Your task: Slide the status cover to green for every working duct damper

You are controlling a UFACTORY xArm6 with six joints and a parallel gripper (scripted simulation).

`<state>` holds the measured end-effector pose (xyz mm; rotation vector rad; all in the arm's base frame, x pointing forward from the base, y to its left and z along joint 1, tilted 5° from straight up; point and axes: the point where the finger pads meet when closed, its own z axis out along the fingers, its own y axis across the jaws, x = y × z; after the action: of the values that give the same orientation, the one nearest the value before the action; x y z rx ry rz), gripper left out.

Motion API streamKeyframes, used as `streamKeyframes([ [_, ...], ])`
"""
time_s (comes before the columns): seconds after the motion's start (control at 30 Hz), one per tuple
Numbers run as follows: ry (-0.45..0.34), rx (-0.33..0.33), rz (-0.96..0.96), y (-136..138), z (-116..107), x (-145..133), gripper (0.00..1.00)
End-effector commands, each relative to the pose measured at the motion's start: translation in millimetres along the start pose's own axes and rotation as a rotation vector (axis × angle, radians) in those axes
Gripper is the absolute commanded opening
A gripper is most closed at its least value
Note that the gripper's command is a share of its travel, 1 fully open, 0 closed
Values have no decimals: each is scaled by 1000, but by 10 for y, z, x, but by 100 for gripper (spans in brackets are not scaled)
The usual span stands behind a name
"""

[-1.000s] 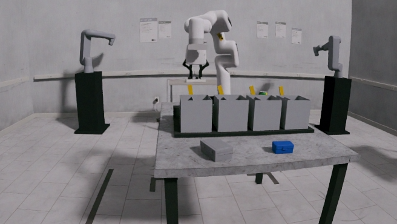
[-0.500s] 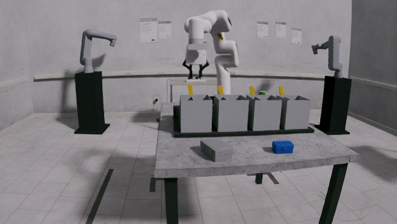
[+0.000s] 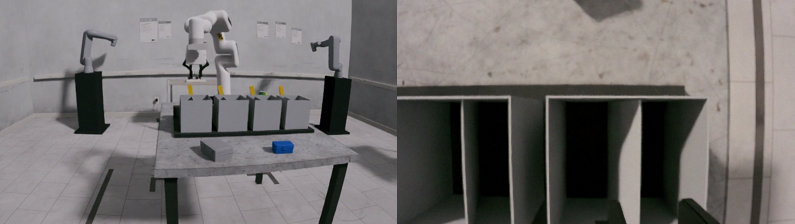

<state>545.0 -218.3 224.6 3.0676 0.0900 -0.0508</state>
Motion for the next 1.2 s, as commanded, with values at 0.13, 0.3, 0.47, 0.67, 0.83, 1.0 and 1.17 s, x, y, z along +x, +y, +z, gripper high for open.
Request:
streamKeyframes([
  [0.13, 5, -2, 0, 5, -25, 9, 39],
  [0.3, 5, -2, 0, 5, -25, 9, 39],
  [0.47, 5, -2, 0, 5, -25, 9, 39],
  [0.67, 5, -2, 0, 5, -25, 9, 39],
  [0.83, 5, -2, 0, 5, -25, 9, 39],
  [1.0, 7, 50, 2, 89, 50, -360, 39],
  [1.17, 6, 91, 1, 165, 113, -668, 39],
])
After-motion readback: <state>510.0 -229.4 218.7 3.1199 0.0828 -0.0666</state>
